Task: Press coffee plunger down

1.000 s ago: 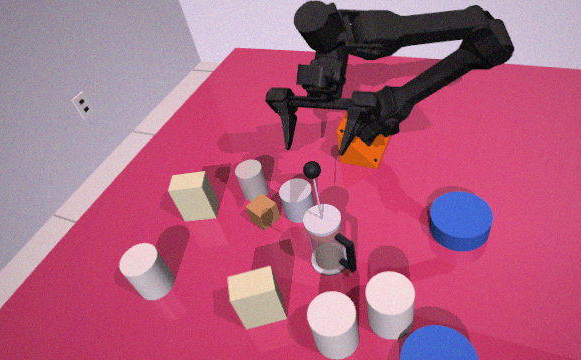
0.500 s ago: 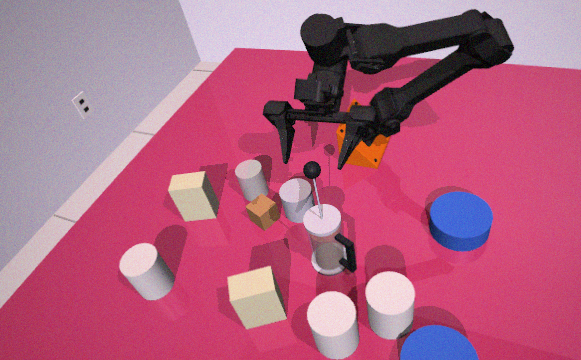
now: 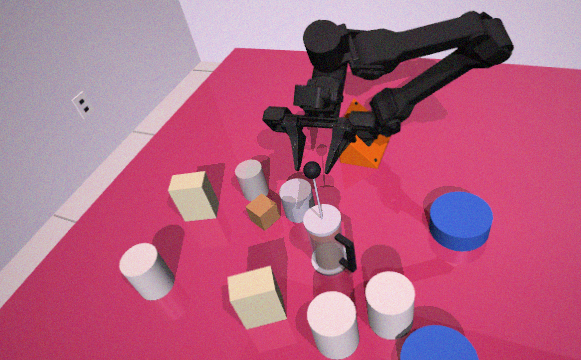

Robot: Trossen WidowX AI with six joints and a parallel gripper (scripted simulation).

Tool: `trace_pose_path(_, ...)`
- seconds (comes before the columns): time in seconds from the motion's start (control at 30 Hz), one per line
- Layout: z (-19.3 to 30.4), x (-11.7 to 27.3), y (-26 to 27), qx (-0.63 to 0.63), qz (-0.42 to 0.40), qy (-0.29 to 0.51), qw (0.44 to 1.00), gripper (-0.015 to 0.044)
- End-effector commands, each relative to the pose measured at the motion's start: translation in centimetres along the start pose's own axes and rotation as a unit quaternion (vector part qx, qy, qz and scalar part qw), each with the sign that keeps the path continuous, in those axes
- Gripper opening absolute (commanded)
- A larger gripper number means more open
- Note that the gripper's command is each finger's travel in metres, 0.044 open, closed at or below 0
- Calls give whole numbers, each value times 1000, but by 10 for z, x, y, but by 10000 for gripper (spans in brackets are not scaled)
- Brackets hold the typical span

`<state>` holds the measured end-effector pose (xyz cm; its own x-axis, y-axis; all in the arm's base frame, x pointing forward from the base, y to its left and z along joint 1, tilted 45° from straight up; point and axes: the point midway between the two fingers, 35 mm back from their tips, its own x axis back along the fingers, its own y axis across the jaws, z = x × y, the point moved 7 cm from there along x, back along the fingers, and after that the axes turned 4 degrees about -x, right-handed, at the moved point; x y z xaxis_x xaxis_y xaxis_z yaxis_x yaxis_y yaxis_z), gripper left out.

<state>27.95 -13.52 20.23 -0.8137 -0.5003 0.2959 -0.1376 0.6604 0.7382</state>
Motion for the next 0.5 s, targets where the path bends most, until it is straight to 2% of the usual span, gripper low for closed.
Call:
trace_pose_path(0.0,0,0,-1,-2,2,0,1000,125)
trace_pose_path(0.47,3,-3,-2,-2,3,0,1000,114)
